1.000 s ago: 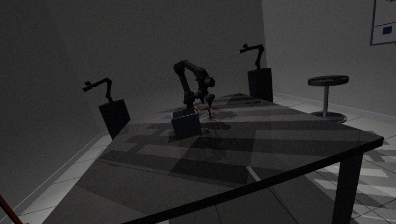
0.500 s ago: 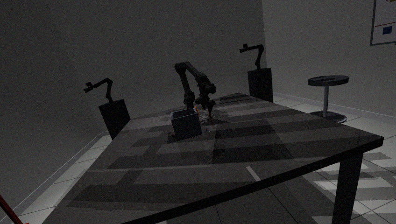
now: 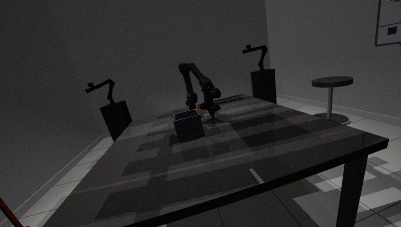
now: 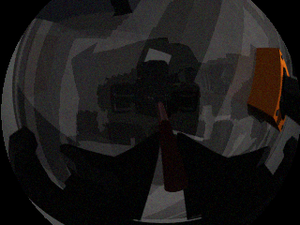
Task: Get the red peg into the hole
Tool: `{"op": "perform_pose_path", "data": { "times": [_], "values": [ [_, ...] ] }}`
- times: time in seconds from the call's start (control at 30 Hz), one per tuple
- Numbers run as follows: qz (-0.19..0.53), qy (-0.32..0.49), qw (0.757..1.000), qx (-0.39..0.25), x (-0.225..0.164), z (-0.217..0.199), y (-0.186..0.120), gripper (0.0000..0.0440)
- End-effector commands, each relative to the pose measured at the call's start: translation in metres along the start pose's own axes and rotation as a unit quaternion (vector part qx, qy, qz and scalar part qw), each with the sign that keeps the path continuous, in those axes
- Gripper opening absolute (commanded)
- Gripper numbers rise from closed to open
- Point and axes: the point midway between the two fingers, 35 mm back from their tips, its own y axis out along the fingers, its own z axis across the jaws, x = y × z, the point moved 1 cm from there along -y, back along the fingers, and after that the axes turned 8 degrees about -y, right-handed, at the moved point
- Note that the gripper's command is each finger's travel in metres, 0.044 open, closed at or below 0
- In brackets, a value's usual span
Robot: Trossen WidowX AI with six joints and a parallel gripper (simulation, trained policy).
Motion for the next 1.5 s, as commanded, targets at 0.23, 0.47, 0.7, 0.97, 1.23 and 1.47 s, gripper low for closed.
{"op": "perform_pose_path", "data": {
  "times": [0.23,0.47,0.7,0.97,1.23,1.47],
  "values": [
    [0.014,-0.011,1.000,0.014,-0.002,0.006,-0.006,0.0000],
    [0.024,-0.011,0.999,0.035,-0.003,0.014,-0.016,0.0000],
    [0.036,-0.004,0.997,0.073,-0.005,0.024,-0.038,0.0000],
    [0.039,-0.009,0.992,0.121,-0.002,0.037,-0.072,0.0000],
    [0.020,-0.020,0.986,0.166,0.011,0.045,-0.110,0.0000],
    [-0.007,-0.021,0.980,0.196,0.030,0.046,-0.146,0.0000]
  ]
}}
